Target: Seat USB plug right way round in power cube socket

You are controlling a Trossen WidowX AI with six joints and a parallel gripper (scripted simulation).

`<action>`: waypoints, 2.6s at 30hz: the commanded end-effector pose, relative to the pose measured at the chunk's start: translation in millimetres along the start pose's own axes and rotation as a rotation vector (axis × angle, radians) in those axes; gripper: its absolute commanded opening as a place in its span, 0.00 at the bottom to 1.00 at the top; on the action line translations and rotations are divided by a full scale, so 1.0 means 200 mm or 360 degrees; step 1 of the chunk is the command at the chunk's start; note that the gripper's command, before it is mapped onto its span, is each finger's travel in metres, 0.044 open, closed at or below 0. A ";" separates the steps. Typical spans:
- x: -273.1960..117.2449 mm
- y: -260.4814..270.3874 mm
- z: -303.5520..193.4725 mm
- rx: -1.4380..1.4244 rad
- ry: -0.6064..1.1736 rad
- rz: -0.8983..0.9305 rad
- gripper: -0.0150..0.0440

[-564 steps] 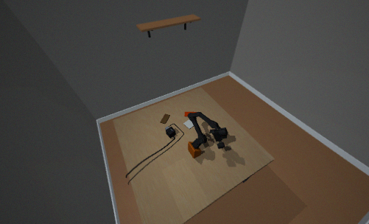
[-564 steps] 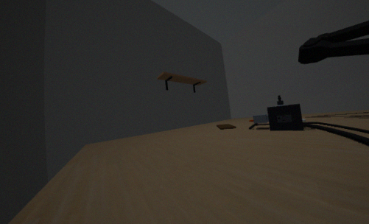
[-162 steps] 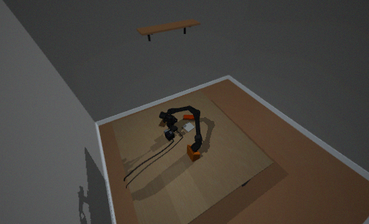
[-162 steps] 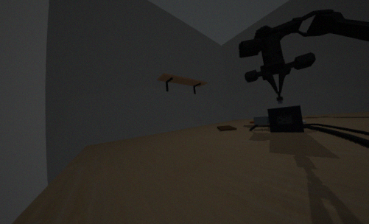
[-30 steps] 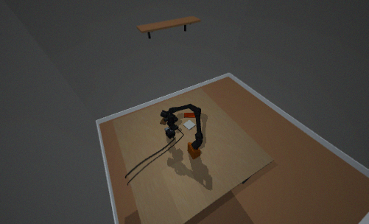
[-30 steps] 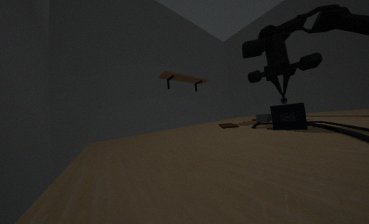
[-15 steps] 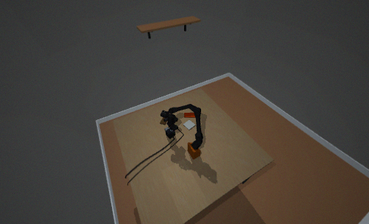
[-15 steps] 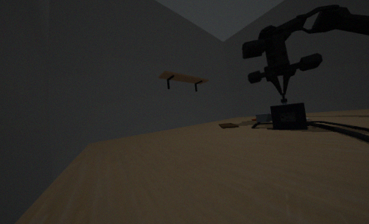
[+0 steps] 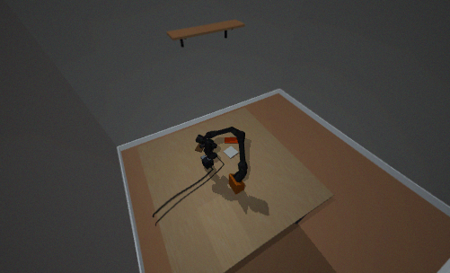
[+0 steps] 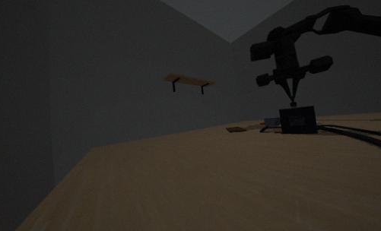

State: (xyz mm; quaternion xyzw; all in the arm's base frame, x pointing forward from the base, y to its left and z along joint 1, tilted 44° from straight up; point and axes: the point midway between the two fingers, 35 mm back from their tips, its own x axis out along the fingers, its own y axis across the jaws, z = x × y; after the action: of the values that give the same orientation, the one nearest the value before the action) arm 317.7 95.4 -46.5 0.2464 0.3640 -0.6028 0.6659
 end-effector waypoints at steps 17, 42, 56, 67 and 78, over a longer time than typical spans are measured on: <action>0.01 0.00 0.00 -0.0008 -0.0004 0.0003 0.25; 0.03 0.00 0.00 -0.0008 -0.0005 0.0003 0.25; 0.04 0.00 0.00 -0.0008 -0.0005 0.0003 0.25; 0.04 0.00 0.00 -0.0008 -0.0005 0.0003 0.25; 0.04 0.00 0.00 -0.0008 -0.0005 0.0003 0.25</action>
State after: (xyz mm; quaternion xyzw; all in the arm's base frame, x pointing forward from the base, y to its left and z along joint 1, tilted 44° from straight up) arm 317.9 92.5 -51.1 0.2468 0.3648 -0.6006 0.6673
